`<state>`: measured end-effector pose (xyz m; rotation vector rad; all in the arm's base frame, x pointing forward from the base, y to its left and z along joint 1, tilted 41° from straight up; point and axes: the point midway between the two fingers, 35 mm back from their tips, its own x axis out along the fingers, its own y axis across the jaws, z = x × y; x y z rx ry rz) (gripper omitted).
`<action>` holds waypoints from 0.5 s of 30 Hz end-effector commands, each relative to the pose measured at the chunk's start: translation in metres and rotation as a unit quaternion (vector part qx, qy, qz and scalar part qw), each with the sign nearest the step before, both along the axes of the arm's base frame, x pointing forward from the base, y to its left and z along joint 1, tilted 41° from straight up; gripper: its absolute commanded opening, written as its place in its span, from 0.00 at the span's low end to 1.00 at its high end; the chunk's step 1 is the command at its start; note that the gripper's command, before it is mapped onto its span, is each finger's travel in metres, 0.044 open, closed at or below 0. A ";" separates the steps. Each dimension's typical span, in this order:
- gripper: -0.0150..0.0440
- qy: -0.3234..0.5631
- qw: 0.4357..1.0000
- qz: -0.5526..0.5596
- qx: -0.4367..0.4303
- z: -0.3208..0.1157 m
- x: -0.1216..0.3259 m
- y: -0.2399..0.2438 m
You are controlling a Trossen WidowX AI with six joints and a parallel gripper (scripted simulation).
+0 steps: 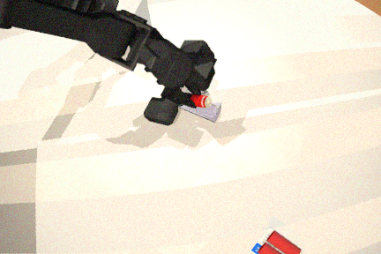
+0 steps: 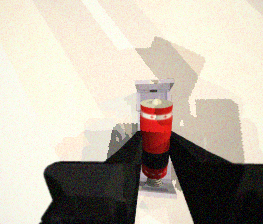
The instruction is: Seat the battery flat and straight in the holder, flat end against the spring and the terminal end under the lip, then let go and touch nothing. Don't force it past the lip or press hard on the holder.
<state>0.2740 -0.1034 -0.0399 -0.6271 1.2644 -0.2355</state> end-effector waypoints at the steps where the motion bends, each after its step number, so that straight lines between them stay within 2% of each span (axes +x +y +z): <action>1: 0.40 0.016 1.000 -0.012 0.001 -0.004 -0.004 -0.001; 15: 0.40 0.043 0.998 -0.036 0.004 -0.008 0.000 -0.001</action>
